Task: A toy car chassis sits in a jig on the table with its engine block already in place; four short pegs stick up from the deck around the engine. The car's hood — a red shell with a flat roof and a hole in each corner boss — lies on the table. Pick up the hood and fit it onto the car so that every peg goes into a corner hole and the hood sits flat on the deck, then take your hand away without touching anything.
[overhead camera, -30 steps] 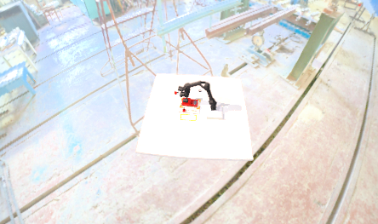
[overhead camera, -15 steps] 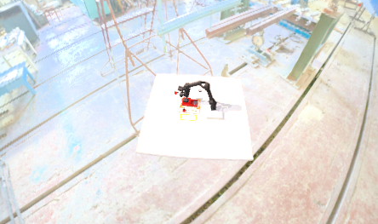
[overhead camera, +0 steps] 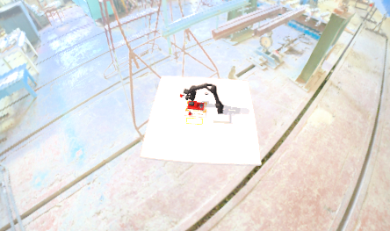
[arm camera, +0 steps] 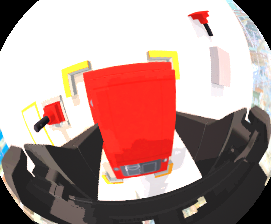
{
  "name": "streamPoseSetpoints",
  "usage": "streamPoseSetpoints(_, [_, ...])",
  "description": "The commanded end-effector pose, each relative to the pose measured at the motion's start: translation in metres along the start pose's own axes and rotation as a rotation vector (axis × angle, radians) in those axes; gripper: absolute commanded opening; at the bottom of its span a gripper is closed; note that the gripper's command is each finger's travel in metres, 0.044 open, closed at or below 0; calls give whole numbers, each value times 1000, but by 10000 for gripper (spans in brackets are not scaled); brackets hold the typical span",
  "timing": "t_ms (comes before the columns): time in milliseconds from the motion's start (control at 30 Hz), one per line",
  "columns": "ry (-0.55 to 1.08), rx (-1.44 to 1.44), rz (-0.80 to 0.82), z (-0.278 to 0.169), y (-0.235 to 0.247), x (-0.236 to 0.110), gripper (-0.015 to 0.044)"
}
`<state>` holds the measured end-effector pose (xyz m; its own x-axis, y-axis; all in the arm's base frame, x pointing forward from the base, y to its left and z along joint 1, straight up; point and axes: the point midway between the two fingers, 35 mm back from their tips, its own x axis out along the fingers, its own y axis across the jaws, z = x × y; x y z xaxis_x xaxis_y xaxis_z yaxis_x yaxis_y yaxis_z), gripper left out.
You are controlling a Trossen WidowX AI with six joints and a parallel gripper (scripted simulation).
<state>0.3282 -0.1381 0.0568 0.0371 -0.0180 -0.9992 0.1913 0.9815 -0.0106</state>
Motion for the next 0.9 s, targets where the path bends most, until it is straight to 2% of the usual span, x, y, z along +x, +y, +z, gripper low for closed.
streamPoseSetpoints(0, [3,-1,1,-1,0,3,0])
streamPoseSetpoints(867, [4,-2,2,-1,0,14,0])
